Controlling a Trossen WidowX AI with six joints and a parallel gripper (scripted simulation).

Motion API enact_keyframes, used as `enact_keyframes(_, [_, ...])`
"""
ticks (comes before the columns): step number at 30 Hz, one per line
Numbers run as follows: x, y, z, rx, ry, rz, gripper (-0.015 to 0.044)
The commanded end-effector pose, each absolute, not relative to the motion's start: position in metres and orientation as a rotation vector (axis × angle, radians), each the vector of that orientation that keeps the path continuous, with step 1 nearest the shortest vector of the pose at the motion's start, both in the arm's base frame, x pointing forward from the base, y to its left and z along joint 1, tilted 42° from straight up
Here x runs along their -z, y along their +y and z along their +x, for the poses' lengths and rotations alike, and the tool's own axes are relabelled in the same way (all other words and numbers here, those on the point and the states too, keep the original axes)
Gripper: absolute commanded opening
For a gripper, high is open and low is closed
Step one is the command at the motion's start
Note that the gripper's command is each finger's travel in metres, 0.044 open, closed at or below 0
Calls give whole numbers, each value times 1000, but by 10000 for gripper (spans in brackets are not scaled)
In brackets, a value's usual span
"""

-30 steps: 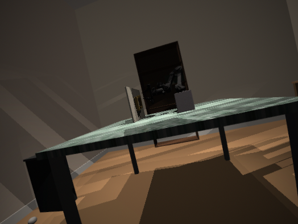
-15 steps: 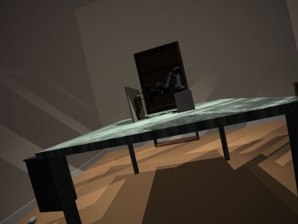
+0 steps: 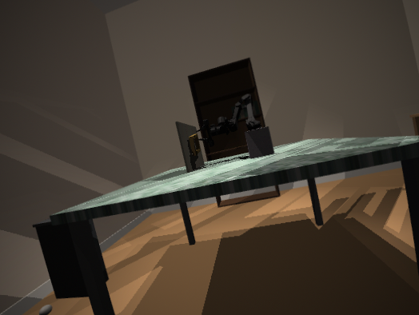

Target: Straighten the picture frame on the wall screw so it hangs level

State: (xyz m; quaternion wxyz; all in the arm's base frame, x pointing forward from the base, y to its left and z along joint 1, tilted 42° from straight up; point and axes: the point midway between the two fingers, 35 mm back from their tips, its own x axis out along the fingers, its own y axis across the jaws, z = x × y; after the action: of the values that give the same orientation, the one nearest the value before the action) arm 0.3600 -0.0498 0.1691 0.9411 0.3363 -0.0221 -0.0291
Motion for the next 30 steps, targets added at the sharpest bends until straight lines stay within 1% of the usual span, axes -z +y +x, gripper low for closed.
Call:
enact_keyframes(1, [-172, -51, 369, 61, -54, 689, 260])
enact_keyframes(15, [-172, -53, 391, 61, -55, 689, 260])
enact_keyframes(30, [-172, -53, 391, 61, -55, 689, 260])
